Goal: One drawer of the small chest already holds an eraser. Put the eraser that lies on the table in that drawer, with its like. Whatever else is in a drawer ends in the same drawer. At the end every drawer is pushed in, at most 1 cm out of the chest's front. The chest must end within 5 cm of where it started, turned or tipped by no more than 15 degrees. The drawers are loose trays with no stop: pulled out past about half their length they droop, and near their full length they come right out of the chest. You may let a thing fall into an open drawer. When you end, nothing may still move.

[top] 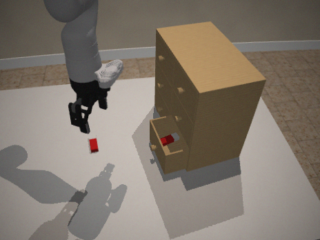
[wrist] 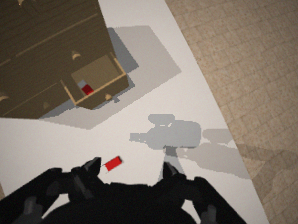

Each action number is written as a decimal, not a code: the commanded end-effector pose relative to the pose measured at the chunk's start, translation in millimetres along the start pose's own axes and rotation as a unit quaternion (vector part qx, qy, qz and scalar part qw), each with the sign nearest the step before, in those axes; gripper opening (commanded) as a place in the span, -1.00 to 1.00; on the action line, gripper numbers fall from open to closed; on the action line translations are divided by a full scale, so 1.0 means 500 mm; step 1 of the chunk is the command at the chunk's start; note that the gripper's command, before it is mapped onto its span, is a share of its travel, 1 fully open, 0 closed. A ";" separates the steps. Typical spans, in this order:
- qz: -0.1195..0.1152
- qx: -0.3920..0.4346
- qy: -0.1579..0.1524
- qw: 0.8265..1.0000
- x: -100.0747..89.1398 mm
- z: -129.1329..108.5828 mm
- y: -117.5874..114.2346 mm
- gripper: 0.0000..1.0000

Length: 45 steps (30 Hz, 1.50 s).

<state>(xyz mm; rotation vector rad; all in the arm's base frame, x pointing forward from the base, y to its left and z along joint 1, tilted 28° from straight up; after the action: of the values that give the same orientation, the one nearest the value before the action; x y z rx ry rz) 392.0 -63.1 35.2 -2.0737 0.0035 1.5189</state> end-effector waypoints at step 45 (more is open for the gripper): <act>0.003 0.448 -0.011 0.894 0.238 0.151 -0.143 1.00</act>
<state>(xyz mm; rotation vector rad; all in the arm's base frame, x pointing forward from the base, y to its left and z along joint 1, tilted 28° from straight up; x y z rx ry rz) 393.4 65.1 -51.0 -1.3039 0.5896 1.1910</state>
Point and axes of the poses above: the point where the finger pads meet when closed, its own x axis out along the fingers, its own y axis across the jaws, z = x × y, the point moved 2 cm from there along -x, back along the fingers, and after that the axes turned 1 degree about -x, right-handed, at the moved point
